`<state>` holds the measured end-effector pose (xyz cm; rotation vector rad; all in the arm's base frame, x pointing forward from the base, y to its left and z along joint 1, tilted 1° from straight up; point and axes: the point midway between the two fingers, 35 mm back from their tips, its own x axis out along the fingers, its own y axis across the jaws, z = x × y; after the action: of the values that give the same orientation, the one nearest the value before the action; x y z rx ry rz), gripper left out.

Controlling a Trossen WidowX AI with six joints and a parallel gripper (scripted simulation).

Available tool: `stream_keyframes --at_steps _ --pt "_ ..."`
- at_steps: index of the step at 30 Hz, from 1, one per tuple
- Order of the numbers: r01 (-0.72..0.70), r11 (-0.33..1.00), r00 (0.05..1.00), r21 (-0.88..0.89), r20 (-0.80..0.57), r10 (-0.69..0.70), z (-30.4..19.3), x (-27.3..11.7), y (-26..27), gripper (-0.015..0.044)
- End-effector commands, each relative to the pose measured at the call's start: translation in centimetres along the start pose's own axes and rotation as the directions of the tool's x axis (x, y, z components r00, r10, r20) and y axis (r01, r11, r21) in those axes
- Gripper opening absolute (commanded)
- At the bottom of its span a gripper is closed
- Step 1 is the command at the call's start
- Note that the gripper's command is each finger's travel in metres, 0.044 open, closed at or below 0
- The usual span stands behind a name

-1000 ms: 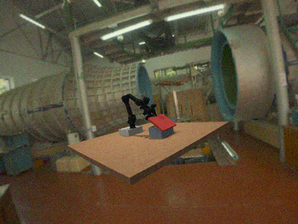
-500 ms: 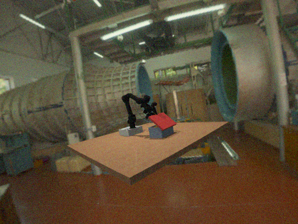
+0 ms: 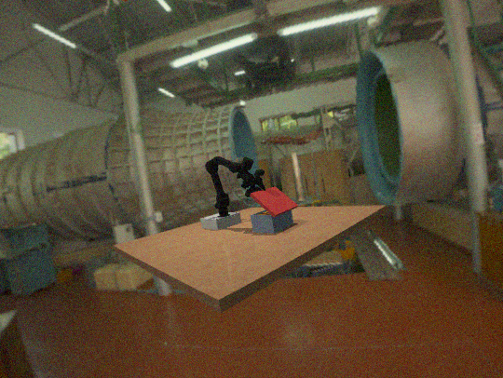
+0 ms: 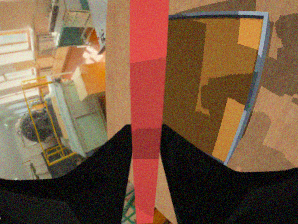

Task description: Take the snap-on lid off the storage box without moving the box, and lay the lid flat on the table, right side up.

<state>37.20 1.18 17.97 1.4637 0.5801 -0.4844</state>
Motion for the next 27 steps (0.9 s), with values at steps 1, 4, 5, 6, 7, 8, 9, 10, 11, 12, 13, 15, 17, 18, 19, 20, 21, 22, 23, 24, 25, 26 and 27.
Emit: stream_keyframes --at_steps 1,4,5,6,7,8,9,10,11,12,13,15,17,18,19,20,21,22,23,24,25,26,27 --pt "-0.021 1.000 1.000 0.003 0.002 0.021 0.0 -0.6 1.0 0.0000" --pt "-0.021 1.000 1.000 0.003 0.002 0.021 0.0 -0.8 1.3 0.0000" --pt "-0.021 1.000 1.000 0.003 0.002 0.021 0.0 -0.9 1.4 0.0000" --pt "-0.021 1.000 1.000 0.003 0.002 0.021 0.0 -1.0 1.5 0.0000" --pt "-0.021 1.000 1.000 0.003 0.002 0.021 0.0 -1.1 1.6 0.0000" --pt "-0.021 1.000 1.000 0.003 0.002 0.021 0.0 -1.2 1.7 0.0000" --pt "-0.021 1.000 1.000 0.003 0.002 0.021 0.0 -1.3 1.8 0.0000" --pt "-0.021 1.000 1.000 0.003 0.002 0.021 0.0 -1.3 1.9 0.0000" --pt "-0.021 1.000 1.000 0.003 0.002 0.021 0.0 -1.4 2.0 0.0000" --pt "-0.021 1.000 1.000 0.003 0.002 0.021 0.0 -1.5 2.1 0.0000" --pt "-0.021 1.000 1.000 0.003 0.002 0.021 0.0 -1.6 2.2 0.0000" --pt "-0.021 1.000 1.000 0.003 0.002 0.021 0.0 -1.7 2.3 0.0000" --pt "-0.021 1.000 1.000 0.003 0.002 0.021 0.0 -1.7 2.3 0.0000" --pt "-0.021 1.000 1.000 0.003 0.002 0.021 0.0 -1.7 2.3 0.0000" --pt "-0.021 1.000 1.000 0.003 0.002 0.021 0.0 -1.6 2.1 0.0000" --pt "-0.021 1.000 1.000 0.003 0.002 0.021 -0.2 -1.5 1.9 0.0000" --pt "-0.021 1.000 1.000 0.004 0.002 0.021 -0.5 -1.4 1.6 0.0000" --pt "-0.021 1.000 1.000 0.004 0.001 0.021 -0.7 -1.4 1.5 0.0000" --pt "-0.021 1.000 1.000 0.004 0.001 0.021 -0.9 -1.4 1.5 0.0000" --pt "-0.021 1.000 1.000 0.004 0.001 0.021 -1.1 -1.5 1.5 0.0000" --pt "-0.021 1.000 1.000 0.004 0.001 0.021 -1.3 -1.5 1.4 0.0000" --pt "-0.021 1.000 1.000 0.005 0.001 0.021 -1.5 -1.5 1.4 0.0000" --pt "-0.021 1.000 1.000 0.005 0.001 0.021 -1.7 -1.5 1.4 0.0000"
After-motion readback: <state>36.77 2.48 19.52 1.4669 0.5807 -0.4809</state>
